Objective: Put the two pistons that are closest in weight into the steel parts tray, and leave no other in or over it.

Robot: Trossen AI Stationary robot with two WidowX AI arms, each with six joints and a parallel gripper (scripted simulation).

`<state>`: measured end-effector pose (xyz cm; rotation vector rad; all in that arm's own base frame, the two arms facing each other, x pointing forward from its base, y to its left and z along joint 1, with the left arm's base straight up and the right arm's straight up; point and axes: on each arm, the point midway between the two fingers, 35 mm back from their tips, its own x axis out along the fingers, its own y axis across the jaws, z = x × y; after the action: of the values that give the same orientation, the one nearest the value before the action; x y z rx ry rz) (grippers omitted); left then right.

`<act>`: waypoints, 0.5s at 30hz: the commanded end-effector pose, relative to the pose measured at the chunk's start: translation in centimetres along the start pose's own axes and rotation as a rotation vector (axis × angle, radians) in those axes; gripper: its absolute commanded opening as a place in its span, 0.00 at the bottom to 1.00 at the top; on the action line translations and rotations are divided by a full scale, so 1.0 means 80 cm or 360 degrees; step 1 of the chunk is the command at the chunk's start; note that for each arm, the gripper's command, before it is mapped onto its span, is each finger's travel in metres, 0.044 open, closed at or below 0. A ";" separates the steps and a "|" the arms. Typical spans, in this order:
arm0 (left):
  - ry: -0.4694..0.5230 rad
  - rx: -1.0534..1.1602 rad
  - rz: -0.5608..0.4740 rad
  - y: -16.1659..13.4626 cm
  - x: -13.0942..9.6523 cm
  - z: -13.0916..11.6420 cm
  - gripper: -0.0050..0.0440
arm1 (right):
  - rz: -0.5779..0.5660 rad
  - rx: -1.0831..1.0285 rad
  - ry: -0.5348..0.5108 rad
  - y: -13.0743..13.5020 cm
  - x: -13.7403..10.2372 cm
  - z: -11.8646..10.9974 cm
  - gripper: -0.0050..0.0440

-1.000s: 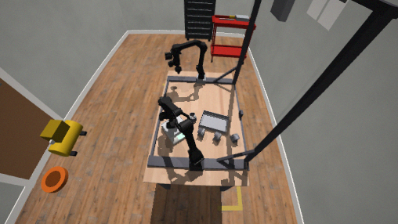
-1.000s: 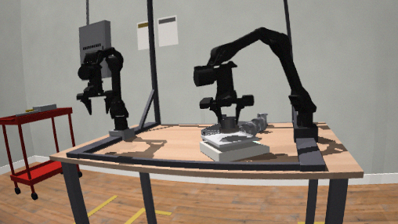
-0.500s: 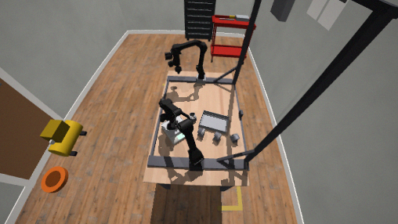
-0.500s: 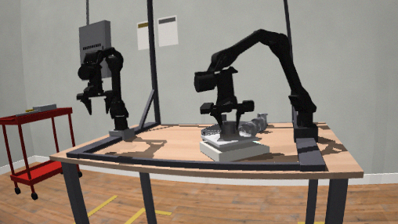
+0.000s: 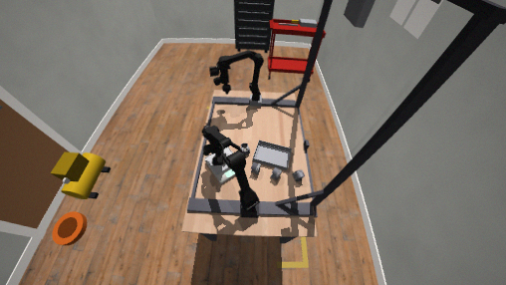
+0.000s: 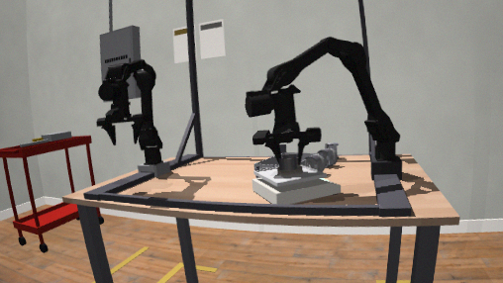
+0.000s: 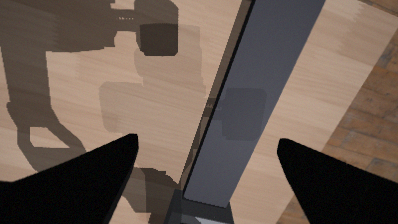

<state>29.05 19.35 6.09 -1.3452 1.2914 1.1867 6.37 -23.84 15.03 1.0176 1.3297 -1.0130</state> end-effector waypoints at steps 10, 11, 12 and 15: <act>-0.0032 0.0009 -0.0056 -0.007 -0.013 0.000 0.43 | 0.0004 0.0002 -0.0051 0.000 -0.010 0.006 0.92; -0.0032 0.0009 -0.0056 -0.007 -0.013 0.000 0.43 | 0.0004 0.0002 -0.0051 0.000 -0.010 0.006 0.92; -0.0032 0.0009 -0.0056 -0.007 -0.013 0.000 0.43 | 0.0004 0.0002 -0.0051 0.000 -0.010 0.006 0.92; -0.0032 0.0009 -0.0056 -0.007 -0.013 0.000 0.43 | 0.0004 0.0002 -0.0051 0.000 -0.010 0.006 0.92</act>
<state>29.05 19.36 6.00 -1.3453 1.2910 1.1867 6.37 -23.84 15.03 1.0176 1.3297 -1.0130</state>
